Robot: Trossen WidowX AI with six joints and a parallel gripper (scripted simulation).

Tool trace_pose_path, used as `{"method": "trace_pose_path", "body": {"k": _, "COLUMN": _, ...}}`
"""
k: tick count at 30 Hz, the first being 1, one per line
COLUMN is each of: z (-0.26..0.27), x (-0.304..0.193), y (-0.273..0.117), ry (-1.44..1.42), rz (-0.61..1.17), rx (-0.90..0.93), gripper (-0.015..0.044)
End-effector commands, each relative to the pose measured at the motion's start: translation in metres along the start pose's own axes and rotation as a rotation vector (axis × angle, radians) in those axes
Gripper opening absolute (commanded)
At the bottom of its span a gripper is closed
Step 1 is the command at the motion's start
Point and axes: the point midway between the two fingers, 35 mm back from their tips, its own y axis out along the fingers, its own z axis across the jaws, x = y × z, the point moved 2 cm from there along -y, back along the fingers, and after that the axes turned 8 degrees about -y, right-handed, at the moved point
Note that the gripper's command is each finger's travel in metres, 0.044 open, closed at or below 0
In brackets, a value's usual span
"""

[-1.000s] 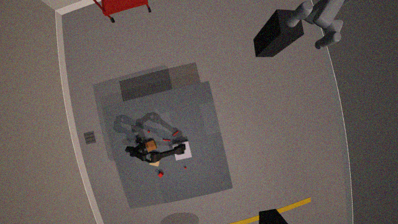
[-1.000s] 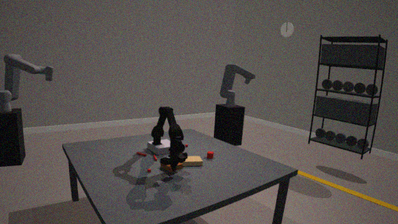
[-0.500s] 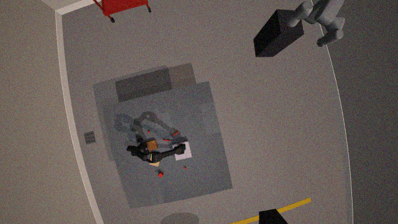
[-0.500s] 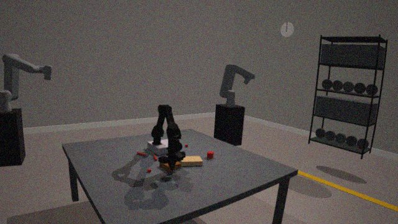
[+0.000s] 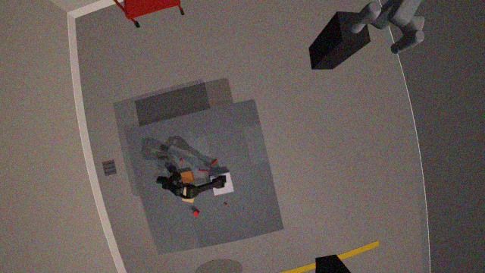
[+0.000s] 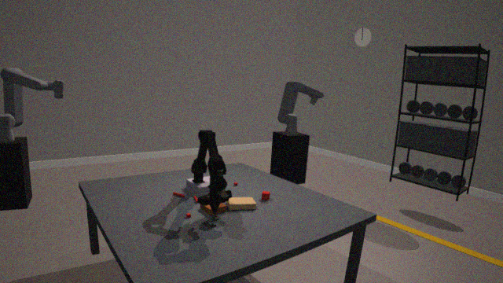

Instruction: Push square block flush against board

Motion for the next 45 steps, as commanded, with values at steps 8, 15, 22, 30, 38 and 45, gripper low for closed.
{"method": "trace_pose_path", "body": {"k": 8, "z": 0.004, "x": -0.019, "y": 0.002, "ry": 0.0, "rz": 0.012, "rx": 0.007, "gripper": 0.0}}
{"method": "trace_pose_path", "body": {"k": 15, "z": 0.006, "x": -0.028, "y": 0.002, "ry": 0.0, "rz": 0.013, "rx": 0.007, "gripper": 0.0}}
{"method": "trace_pose_path", "body": {"k": 22, "z": 0.008, "x": -0.037, "y": 0.002, "ry": 0.0, "rz": 0.014, "rx": 0.007, "gripper": 0.0}}
{"method": "trace_pose_path", "body": {"k": 30, "z": 0.011, "x": -0.047, "y": 0.002, "ry": 0.0, "rz": 0.014, "rx": 0.008, "gripper": 0.0}}
{"method": "trace_pose_path", "body": {"k": 38, "z": 0.012, "x": -0.049, "y": 0.002, "ry": 0.0, "rz": 0.015, "rx": 0.008, "gripper": 0.0}}
{"method": "trace_pose_path", "body": {"k": 45, "z": 0.01, "x": -0.039, "y": 0.002, "ry": 0.0, "rz": 0.014, "rx": 0.008, "gripper": 0.0}}
